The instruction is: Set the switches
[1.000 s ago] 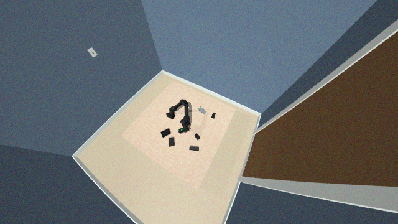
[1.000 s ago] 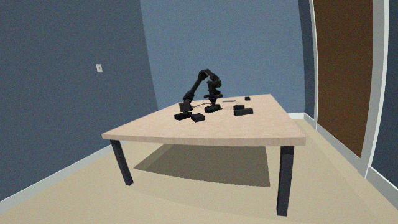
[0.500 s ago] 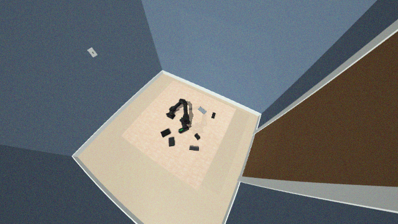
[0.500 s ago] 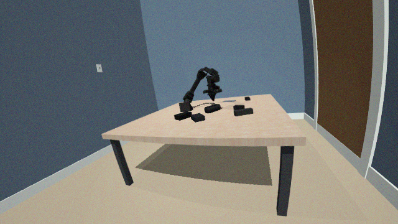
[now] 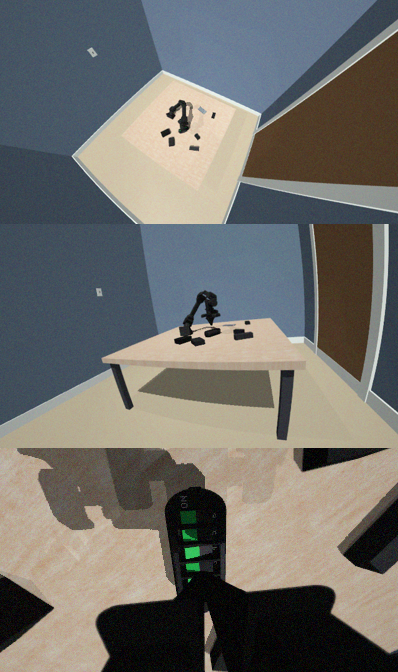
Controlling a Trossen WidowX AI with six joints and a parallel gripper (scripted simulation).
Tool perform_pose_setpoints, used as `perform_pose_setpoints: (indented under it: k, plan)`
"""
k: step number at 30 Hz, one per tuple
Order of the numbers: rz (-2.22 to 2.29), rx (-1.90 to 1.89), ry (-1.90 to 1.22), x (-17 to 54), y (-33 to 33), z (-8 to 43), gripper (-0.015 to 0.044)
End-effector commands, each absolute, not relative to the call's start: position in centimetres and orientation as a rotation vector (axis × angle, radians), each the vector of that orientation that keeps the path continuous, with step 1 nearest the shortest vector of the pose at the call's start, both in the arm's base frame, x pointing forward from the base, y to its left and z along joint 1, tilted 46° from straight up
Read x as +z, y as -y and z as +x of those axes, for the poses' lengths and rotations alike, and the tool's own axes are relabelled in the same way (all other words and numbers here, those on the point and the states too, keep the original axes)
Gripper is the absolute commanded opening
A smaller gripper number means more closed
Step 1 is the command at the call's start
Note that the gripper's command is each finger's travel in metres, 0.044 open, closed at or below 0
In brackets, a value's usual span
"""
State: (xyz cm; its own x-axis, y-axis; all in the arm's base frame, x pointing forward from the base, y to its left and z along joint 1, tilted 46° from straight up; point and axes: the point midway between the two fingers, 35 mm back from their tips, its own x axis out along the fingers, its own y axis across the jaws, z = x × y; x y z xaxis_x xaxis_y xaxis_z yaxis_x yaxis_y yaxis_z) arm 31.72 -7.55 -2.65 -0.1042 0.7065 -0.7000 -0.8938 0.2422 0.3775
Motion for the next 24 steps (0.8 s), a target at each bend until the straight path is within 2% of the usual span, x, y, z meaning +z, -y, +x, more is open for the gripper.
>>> perform_pose_setpoints:
  k: [1, 9, 24]
  plan:
    - [-0.257, 1.371, -0.971, -2.6, 7.7, 31.9, 0.0]
    - [-0.259, 1.371, -0.968, -6.1, 6.8, 35.5, 0.0]
    - [-0.259, 1.371, -0.967, -6.2, 6.7, 35.6, 0.0]
